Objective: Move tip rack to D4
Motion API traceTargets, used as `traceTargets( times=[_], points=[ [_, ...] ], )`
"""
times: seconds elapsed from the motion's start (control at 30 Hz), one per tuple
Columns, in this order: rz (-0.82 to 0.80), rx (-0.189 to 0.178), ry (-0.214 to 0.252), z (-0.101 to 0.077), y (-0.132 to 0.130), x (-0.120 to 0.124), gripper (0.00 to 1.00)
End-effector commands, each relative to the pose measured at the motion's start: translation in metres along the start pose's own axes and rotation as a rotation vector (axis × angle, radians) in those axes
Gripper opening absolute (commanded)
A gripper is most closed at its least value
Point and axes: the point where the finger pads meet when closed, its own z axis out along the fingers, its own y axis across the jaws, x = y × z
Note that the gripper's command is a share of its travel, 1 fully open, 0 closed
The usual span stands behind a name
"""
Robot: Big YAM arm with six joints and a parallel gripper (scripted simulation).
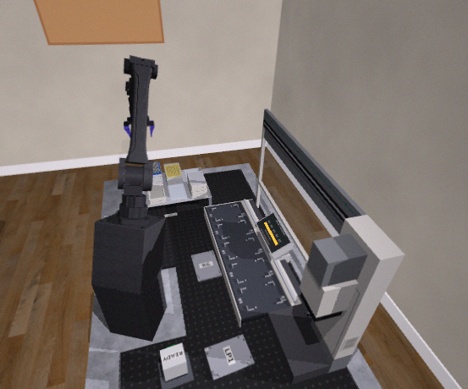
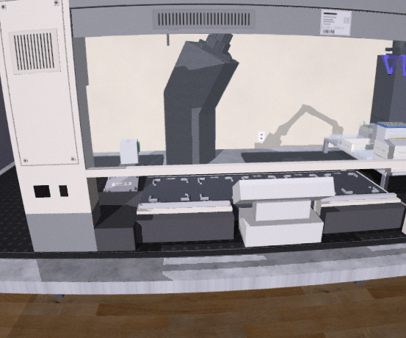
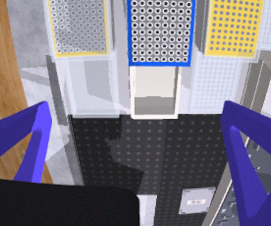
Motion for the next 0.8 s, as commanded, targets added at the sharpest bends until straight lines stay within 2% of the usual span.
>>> traceTargets(
  times=[0.0,0.07,0.1,0.17,0.2,0.27,0.3,0.33,0.77],
  points=[
    [0.008,0.014,-0.092,-0.049,-0.036,-0.026,1.0],
    [0.005,0.015,-0.085,-0.046,-0.046,-0.023,1.0],
    [0.001,0.014,-0.066,-0.039,-0.044,-0.016,1.0],
    [0.001,0.015,-0.062,-0.038,-0.044,-0.014,1.0],
    [-0.01,0.01,-0.065,-0.04,-0.036,-0.015,1.0],
    [-0.01,0.01,-0.065,-0.04,-0.036,-0.015,1.0],
    [-0.028,0.001,-0.045,-0.027,-0.023,-0.013,1.0],
    [-0.029,0.001,-0.043,-0.026,-0.023,-0.013,1.0],
    [-0.024,0.001,-0.043,-0.026,-0.023,-0.013,1.0]
  ],
)
